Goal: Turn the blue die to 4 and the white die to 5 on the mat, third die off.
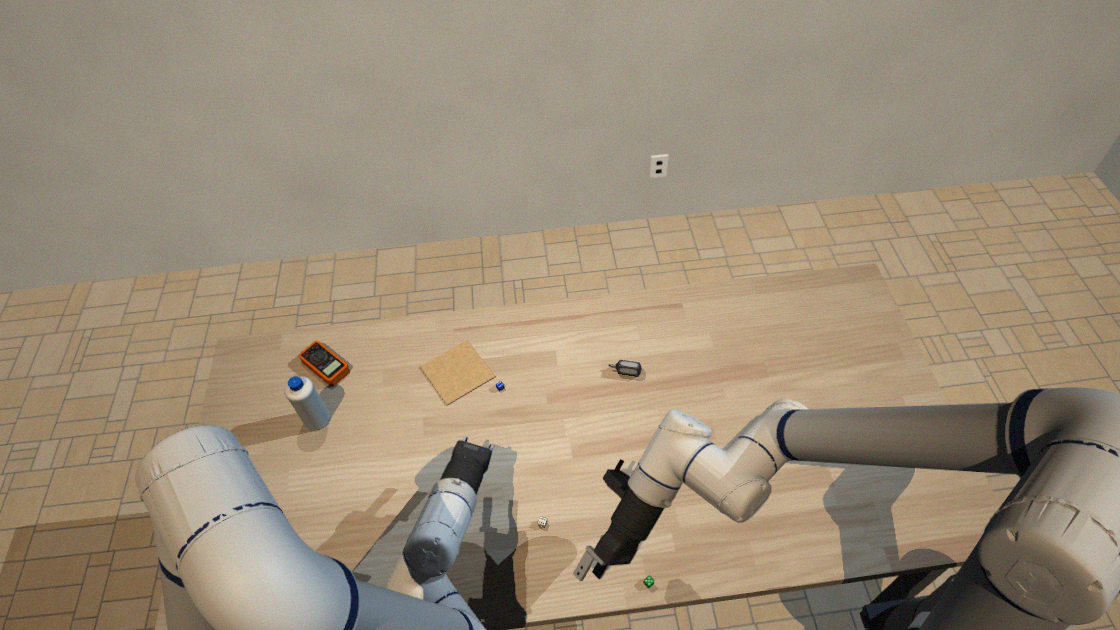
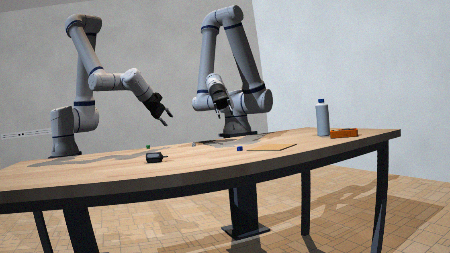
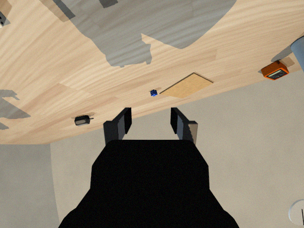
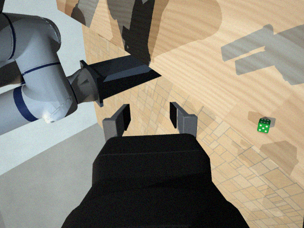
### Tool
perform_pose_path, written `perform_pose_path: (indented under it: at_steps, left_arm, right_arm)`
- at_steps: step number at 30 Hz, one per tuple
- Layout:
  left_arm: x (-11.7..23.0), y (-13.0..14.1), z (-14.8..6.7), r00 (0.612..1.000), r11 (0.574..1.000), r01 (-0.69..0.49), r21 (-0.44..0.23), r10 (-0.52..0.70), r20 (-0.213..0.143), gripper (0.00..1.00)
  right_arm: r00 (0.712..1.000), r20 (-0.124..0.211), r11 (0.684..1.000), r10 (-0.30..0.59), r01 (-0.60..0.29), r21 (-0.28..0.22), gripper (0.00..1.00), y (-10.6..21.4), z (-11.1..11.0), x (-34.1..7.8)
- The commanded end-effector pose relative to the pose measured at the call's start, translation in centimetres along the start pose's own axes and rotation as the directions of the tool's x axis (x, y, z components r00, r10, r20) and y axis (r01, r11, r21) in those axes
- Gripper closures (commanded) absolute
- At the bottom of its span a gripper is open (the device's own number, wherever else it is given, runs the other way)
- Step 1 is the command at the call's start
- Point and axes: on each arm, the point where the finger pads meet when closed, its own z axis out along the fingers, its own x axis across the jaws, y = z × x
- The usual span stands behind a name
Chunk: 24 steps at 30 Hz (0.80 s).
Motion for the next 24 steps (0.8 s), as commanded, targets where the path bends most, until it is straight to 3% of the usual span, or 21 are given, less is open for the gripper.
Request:
perform_pose_path:
  at_steps: [1,15,24]
  left_arm:
    - [0.0,0.1,0.0,1.0,1.0,0.001,-0.001,-0.001,0.0,0.0]
    - [0.0,0.1,0.0,1.0,1.0,0.001,-0.001,-0.001,0.0,0.0]
    - [0.0,0.1,0.0,1.0,1.0,0.001,-0.001,-0.001,0.0,0.0]
  right_arm:
    - [1.0,-0.001,1.0,0.019,-0.019,0.011,0.0,-0.6,-0.6,0.4]
    - [0.987,0.0,0.984,0.16,-0.16,0.077,0.0,-4.1,-4.8,3.4]
    - [0.939,0.024,0.926,0.342,-0.342,0.159,0.0,-7.9,-10.6,7.9]
